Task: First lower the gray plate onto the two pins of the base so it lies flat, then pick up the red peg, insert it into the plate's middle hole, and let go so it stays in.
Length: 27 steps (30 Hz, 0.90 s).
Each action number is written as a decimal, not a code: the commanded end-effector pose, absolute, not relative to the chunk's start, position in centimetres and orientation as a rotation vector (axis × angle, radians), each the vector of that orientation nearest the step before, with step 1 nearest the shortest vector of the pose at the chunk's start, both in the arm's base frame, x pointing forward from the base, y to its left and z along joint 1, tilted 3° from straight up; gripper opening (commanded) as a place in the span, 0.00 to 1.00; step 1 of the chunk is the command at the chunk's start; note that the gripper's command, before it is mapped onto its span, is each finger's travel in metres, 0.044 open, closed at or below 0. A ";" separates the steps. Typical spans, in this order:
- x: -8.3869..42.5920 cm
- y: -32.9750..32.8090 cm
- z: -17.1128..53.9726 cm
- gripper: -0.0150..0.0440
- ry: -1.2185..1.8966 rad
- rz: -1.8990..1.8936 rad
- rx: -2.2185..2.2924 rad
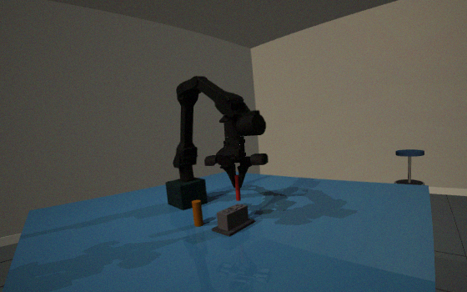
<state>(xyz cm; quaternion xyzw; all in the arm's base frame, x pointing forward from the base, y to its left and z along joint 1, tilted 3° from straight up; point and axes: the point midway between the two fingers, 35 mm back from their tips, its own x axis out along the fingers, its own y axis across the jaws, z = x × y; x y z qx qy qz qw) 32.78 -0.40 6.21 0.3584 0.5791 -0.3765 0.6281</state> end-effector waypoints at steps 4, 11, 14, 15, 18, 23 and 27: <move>33.6 -2.7 6.4 0.25 1.331 -0.852 0.814; 34.0 -4.4 6.5 0.25 1.333 -0.847 0.810; 34.0 -4.4 6.5 0.25 1.333 -0.847 0.810; 34.0 -4.4 6.5 0.25 1.333 -0.847 0.810; 34.0 -4.4 6.5 0.25 1.333 -0.847 0.810; 34.0 -4.4 6.5 0.25 1.333 -0.847 0.810; 34.0 -4.4 6.5 0.25 1.333 -0.847 0.810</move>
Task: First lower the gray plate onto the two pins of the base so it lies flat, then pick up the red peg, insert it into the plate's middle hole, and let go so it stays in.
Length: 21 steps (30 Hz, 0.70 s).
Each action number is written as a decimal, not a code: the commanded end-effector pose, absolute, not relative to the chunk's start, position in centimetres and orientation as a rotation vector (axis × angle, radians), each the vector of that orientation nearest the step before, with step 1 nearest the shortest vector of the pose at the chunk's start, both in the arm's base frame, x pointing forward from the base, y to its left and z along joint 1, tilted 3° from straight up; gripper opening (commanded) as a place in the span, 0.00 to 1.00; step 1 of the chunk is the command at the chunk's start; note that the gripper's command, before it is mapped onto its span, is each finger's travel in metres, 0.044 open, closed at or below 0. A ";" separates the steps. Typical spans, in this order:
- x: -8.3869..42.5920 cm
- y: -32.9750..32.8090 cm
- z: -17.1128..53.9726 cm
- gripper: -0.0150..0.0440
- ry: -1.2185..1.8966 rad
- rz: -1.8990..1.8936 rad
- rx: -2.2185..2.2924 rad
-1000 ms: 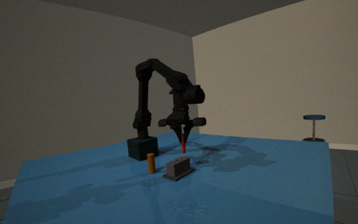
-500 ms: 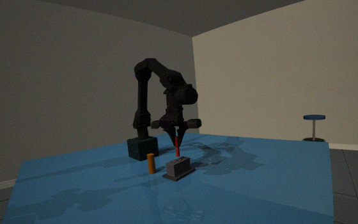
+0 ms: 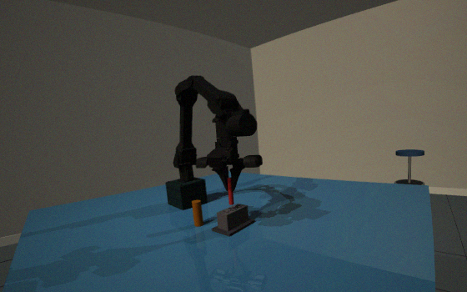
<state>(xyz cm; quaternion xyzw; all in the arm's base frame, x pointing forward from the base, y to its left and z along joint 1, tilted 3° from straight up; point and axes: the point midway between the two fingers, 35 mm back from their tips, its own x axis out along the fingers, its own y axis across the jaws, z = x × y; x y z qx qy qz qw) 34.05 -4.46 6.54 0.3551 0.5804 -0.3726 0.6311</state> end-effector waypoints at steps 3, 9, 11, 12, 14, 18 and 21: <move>34.0 -4.4 6.5 0.25 1.333 -0.847 0.810; 34.3 -4.5 6.6 0.25 1.333 -0.847 0.810; 34.4 -4.5 6.6 0.25 1.333 -0.847 0.810; 34.4 -4.5 6.6 0.25 1.333 -0.847 0.810; 34.4 -4.5 6.6 0.25 1.333 -0.847 0.810; 34.4 -4.5 6.6 0.25 1.333 -0.847 0.810; 34.4 -4.5 6.6 0.25 1.333 -0.847 0.810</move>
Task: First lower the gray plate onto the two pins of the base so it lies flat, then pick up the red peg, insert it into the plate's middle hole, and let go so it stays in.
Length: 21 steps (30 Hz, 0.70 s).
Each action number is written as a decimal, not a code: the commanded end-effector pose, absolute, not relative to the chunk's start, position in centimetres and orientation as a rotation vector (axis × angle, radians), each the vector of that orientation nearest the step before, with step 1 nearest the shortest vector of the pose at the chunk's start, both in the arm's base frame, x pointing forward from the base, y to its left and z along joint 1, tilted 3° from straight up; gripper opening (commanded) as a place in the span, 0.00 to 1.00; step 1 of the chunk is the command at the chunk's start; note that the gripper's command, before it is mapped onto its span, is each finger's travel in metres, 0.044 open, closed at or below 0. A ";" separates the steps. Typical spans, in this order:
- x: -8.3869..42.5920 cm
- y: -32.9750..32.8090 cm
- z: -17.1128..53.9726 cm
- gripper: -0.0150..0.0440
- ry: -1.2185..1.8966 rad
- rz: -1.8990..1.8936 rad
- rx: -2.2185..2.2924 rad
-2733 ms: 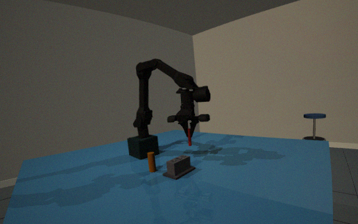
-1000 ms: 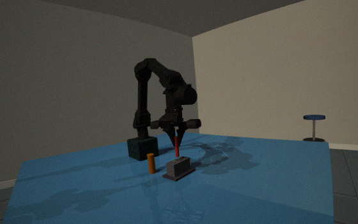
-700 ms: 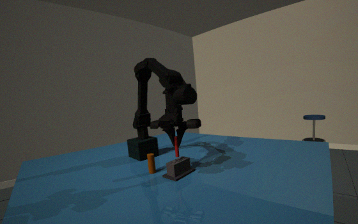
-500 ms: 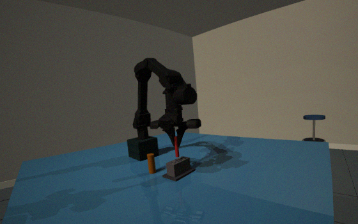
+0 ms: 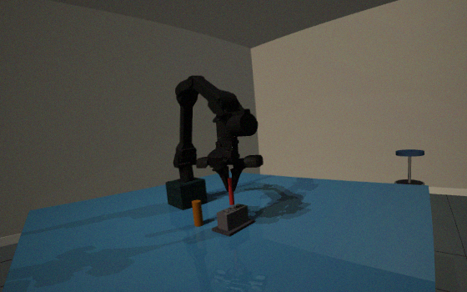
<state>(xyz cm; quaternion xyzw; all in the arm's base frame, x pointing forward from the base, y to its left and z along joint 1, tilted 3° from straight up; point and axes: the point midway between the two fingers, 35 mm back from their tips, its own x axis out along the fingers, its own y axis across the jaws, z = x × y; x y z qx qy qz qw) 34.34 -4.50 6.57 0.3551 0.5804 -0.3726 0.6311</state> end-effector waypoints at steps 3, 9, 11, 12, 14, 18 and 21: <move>34.4 -4.5 6.6 0.25 1.333 -0.847 0.810; 34.2 -4.4 6.6 0.25 1.333 -0.847 0.810; 34.2 -4.4 6.6 0.25 1.333 -0.847 0.810; 34.2 -4.4 6.6 0.25 1.333 -0.847 0.810; 34.2 -4.4 6.6 0.25 1.333 -0.847 0.810; 34.2 -4.4 6.6 0.25 1.333 -0.847 0.810; 34.2 -4.4 6.6 0.25 1.333 -0.847 0.810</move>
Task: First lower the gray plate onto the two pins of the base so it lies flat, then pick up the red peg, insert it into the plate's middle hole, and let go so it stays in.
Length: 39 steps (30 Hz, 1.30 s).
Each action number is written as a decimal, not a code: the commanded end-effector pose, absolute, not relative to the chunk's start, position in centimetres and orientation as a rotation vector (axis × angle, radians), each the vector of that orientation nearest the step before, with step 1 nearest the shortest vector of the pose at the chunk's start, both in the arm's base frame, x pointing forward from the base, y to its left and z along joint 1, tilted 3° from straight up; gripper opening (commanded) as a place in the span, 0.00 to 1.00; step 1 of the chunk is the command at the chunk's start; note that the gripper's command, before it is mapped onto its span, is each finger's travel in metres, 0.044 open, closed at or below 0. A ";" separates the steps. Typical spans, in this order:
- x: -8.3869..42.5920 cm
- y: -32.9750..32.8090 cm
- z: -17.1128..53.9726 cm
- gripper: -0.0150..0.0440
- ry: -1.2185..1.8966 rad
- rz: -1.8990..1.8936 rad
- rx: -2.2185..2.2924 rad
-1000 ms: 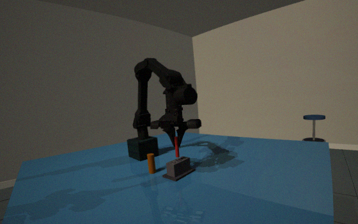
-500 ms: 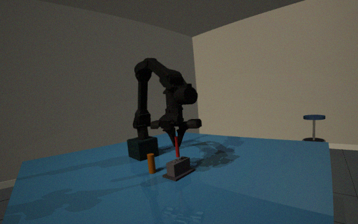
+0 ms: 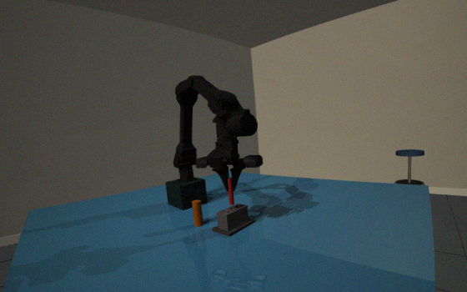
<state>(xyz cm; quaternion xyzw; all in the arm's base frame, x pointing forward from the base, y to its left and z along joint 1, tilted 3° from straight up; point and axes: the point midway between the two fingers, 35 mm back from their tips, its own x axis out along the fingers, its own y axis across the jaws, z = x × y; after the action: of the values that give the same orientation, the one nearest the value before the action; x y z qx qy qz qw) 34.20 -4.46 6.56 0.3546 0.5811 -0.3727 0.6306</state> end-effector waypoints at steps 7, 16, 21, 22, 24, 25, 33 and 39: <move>34.2 -4.4 6.6 0.25 1.331 -0.852 0.811; 34.2 -4.5 6.2 0.25 1.331 -0.852 0.811; 34.3 -4.5 5.4 0.25 1.332 -0.849 0.810; 34.3 -4.5 5.2 0.25 1.332 -0.848 0.810; 34.3 -4.5 4.9 0.25 1.333 -0.847 0.810; 34.3 -4.5 4.8 0.25 1.333 -0.847 0.810; 34.3 -4.6 5.1 0.25 1.328 -0.853 0.813; 34.3 -4.6 5.0 0.25 1.328 -0.853 0.813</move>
<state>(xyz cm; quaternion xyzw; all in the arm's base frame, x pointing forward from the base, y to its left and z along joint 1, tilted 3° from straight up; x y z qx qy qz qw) 34.28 -4.55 4.97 0.3550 0.5808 -0.3730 0.6305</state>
